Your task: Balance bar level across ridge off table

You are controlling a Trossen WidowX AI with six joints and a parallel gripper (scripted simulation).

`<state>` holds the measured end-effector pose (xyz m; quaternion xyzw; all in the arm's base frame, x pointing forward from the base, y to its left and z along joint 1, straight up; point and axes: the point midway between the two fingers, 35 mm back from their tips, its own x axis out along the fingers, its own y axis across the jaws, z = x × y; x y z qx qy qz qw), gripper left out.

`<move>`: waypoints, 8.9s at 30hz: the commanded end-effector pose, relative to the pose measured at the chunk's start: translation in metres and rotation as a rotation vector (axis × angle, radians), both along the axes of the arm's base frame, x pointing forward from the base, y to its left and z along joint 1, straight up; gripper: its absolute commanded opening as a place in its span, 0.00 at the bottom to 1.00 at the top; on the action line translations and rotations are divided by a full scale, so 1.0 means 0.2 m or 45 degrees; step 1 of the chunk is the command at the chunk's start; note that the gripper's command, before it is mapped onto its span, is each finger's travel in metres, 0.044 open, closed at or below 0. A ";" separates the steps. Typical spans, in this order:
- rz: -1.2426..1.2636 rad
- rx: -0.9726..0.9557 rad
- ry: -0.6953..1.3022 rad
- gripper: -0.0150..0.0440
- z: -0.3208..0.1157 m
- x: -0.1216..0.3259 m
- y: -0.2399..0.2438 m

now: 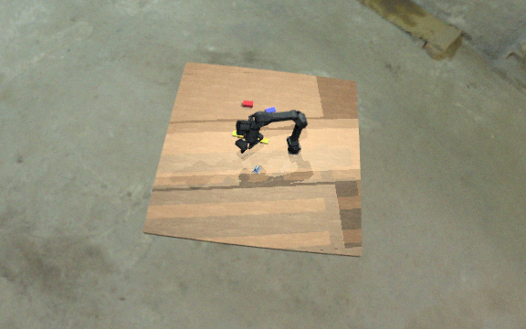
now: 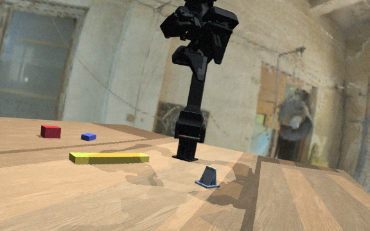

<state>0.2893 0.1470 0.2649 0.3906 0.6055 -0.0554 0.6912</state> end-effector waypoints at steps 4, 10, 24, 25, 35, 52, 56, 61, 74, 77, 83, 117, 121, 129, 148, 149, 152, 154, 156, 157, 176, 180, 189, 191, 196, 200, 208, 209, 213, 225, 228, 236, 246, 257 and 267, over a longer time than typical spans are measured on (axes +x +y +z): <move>0.015 -0.105 0.000 0.79 -0.13 0.09 -0.14; 0.085 -0.212 -0.008 0.79 -0.22 0.14 -0.27; 0.333 -0.462 0.038 0.79 -0.48 0.21 -0.64; 0.353 -0.477 0.044 0.79 -0.49 0.21 -0.67; 0.565 -0.594 0.129 0.79 -0.67 0.18 -0.93; 0.644 -0.621 0.165 0.79 -0.93 0.16 -1.03; 0.644 -0.621 0.165 0.79 -0.95 0.16 -1.02; 0.644 -0.621 0.165 0.79 -0.96 0.16 -1.03; 0.644 -0.621 0.165 0.79 -1.07 0.16 -1.03; 0.644 -0.621 0.165 0.79 -1.08 0.16 -1.03; 0.644 -0.621 0.165 0.79 -1.08 0.16 -1.03; 0.641 -0.618 0.162 0.25 -0.98 0.17 -1.03; 0.641 -0.619 0.163 0.25 -0.93 0.17 -1.03; 0.642 -0.619 0.163 0.25 -0.83 0.17 -1.03; 0.644 -0.621 0.164 0.25 -0.61 0.15 -1.02; 0.643 -0.621 0.165 0.25 -0.61 0.15 -1.02; 0.628 -0.618 0.168 0.25 -0.61 0.15 -0.97; 0.615 -0.615 0.171 0.25 -0.61 0.15 -0.93; 0.602 -0.613 0.173 0.25 -0.61 0.16 -0.89; 0.595 -0.612 0.175 0.25 -0.61 0.16 -0.87; 0.470 -0.587 0.203 0.25 -0.61 0.11 -0.50; 0.443 -0.582 0.209 0.25 -0.61 0.09 -0.42; 0.383 -0.569 0.224 0.25 -0.61 0.03 -0.26; 0.369 -0.567 0.227 0.25 -0.61 0.01 -0.22; 0.335 -0.560 0.236 0.25 -0.61 -0.04 -0.13; 0.307 -0.554 0.243 0.25 -0.61 -0.08 -0.07; 0.253 -0.544 0.258 0.25 -0.61 -0.17 0.05; 0.247 -0.543 0.259 0.25 -0.61 -0.19 0.06; 0.244 -0.542 0.260 0.25 -0.62 -0.19 0.07; 0.243 -0.542 0.260 0.25 -0.71 -0.19 0.07; 0.243 -0.542 0.260 0.25 -0.73 -0.19 0.07; 0.243 -0.542 0.260 0.25 -0.80 -0.19 0.07; 0.243 -0.542 0.260 0.25 -0.83 -0.19 0.07; 0.243 -0.542 0.260 0.25 -0.82 -0.19 0.07; 0.243 -0.542 0.260 0.25 -0.83 -0.19 0.07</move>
